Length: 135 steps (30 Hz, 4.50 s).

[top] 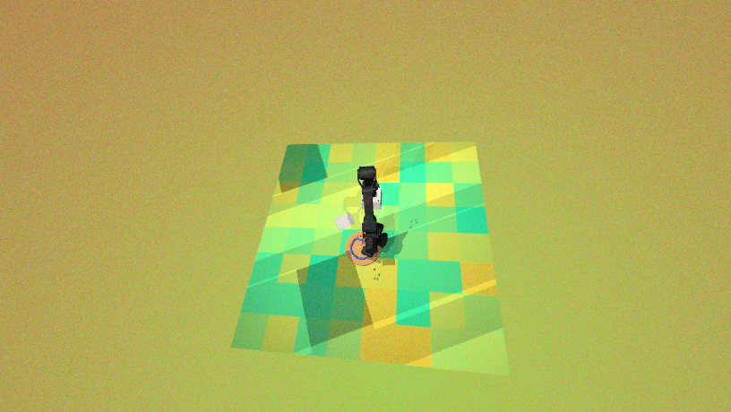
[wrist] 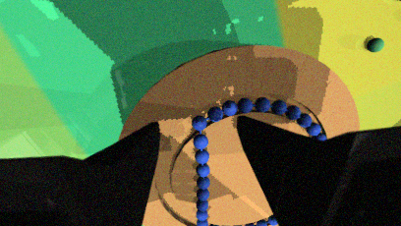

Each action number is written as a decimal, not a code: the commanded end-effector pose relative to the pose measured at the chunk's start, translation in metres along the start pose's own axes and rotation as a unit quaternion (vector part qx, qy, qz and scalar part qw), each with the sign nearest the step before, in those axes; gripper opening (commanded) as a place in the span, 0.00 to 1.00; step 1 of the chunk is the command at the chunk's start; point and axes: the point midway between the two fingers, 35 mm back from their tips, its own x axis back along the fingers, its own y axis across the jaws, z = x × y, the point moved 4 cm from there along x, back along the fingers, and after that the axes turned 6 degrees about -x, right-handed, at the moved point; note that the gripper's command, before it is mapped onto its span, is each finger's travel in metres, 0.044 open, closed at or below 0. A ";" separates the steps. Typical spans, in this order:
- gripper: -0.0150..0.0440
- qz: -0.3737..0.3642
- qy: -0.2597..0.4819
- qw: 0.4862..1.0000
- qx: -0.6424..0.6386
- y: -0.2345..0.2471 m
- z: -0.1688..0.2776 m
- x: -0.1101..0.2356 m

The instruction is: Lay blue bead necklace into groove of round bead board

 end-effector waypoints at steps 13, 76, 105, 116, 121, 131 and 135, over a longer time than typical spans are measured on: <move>1.00 -0.001 0.000 1.000 -0.002 0.000 0.000 0.005; 0.25 0.000 0.001 1.000 0.006 -0.003 0.012 0.000; 0.25 0.000 0.001 1.000 0.006 -0.003 0.012 0.000; 0.25 -0.001 0.000 1.000 0.008 -0.002 0.011 0.005; 0.25 -0.001 0.000 1.000 0.008 0.005 0.009 0.005; 0.25 -0.002 0.000 1.000 0.008 0.009 0.008 0.001; 0.25 -0.002 0.000 1.000 0.008 0.009 0.008 -0.003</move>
